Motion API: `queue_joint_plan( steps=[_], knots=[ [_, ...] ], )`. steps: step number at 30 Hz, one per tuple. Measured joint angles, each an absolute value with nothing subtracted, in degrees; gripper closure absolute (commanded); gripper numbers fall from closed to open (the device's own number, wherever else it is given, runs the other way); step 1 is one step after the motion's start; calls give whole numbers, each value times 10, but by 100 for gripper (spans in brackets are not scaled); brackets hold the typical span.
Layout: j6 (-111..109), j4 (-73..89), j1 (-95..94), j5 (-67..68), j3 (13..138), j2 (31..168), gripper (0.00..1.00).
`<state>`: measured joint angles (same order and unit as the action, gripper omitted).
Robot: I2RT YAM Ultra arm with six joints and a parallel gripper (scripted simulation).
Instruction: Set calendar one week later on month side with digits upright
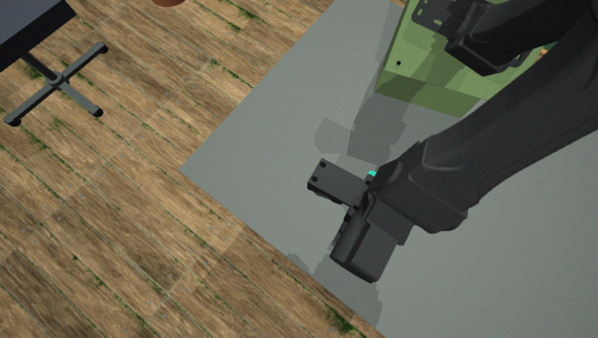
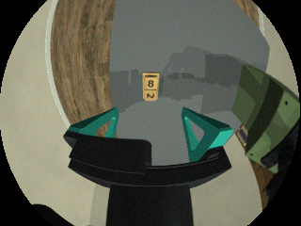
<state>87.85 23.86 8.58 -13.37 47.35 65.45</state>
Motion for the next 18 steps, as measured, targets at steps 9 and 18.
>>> queue_joint_plan(
  steps=[9, 18],
  knots=[
    [805, 235, 83, -134, 474, 659, 0],
    [635, 223, 80, -133, 473, 672, 0]
  ],
)
